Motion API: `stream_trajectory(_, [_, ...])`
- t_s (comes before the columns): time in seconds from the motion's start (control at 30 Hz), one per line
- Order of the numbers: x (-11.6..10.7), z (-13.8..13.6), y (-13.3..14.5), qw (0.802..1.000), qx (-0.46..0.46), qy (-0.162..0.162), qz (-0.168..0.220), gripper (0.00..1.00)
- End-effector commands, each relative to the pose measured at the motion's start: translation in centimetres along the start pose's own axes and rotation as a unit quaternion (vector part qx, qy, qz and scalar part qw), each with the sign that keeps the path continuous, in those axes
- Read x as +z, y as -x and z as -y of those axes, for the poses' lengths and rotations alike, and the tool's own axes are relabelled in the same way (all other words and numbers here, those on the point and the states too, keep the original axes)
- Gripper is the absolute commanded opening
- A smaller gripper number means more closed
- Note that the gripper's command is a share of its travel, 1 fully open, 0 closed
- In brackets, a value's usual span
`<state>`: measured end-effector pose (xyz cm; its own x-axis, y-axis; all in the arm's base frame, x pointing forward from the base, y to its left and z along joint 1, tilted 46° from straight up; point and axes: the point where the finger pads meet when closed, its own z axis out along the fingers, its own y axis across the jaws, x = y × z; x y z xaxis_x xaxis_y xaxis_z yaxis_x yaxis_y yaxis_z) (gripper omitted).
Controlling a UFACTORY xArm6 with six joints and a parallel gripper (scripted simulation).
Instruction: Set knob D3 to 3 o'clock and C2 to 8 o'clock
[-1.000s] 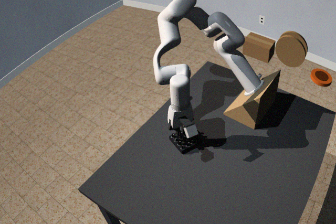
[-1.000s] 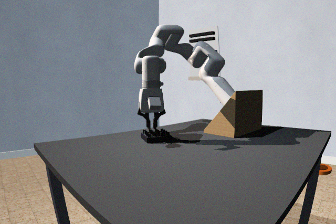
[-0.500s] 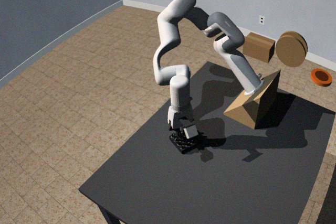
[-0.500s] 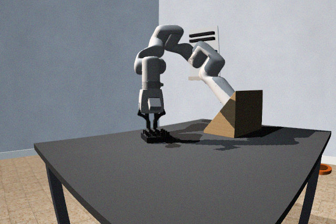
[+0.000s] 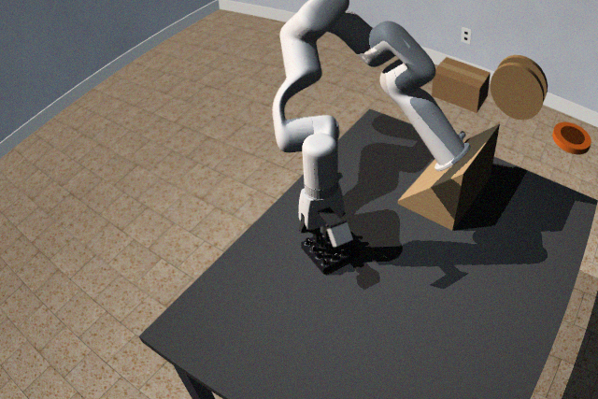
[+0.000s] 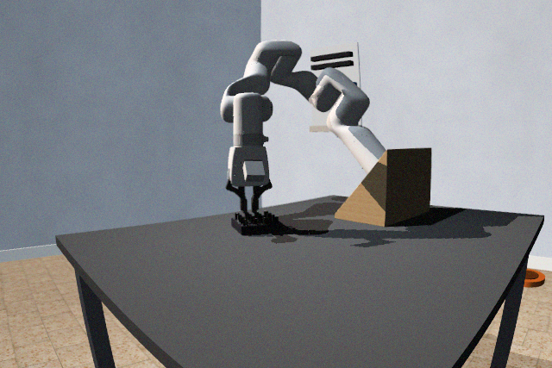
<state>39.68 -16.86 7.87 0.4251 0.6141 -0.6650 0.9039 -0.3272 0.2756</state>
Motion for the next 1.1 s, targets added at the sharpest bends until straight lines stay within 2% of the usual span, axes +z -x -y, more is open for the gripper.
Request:
stream_trajectory(0.0, [-0.10,-0.11,-0.03,1.000,0.000,0.001,-0.001,0.19])
stream_trajectory(1.07, [0.43,-0.11,-0.03,1.000,0.000,0.001,-0.001,0.19])
